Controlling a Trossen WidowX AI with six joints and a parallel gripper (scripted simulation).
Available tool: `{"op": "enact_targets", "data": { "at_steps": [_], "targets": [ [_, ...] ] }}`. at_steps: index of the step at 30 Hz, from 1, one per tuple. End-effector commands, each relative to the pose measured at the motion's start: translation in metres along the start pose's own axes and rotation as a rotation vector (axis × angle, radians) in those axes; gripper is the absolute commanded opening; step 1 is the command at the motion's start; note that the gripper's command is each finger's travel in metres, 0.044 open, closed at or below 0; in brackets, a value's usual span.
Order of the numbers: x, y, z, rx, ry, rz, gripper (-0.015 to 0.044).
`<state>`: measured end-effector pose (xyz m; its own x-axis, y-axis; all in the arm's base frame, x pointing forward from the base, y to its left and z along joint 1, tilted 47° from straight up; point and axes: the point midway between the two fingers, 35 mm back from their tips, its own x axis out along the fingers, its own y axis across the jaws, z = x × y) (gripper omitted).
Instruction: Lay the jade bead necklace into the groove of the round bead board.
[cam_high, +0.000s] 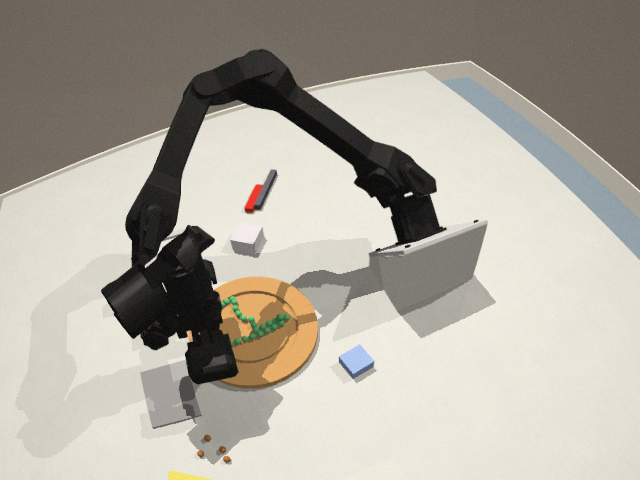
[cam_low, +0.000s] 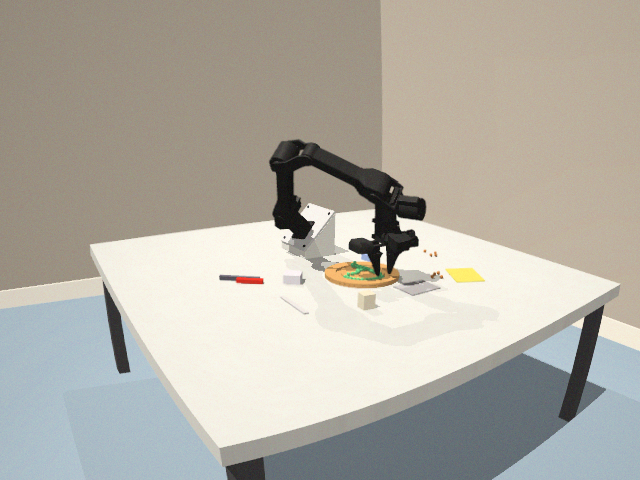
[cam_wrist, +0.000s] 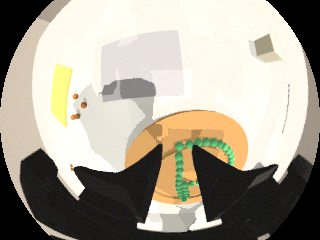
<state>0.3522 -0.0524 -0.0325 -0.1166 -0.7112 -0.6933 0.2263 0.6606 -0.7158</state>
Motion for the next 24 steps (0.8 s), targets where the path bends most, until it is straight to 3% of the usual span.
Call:
{"op": "enact_targets", "data": {
  "at_steps": [1,8,24],
  "targets": [
    [-0.0001,-0.0002,0.0000,0.001,0.000,0.000,0.0263],
    [-0.0014,-0.0005,-0.0006,-0.005,0.003,-0.003,0.0440],
    [-0.0052,-0.0005,-0.0006,-0.006,0.003,-0.003,0.0440]
  ]
}}
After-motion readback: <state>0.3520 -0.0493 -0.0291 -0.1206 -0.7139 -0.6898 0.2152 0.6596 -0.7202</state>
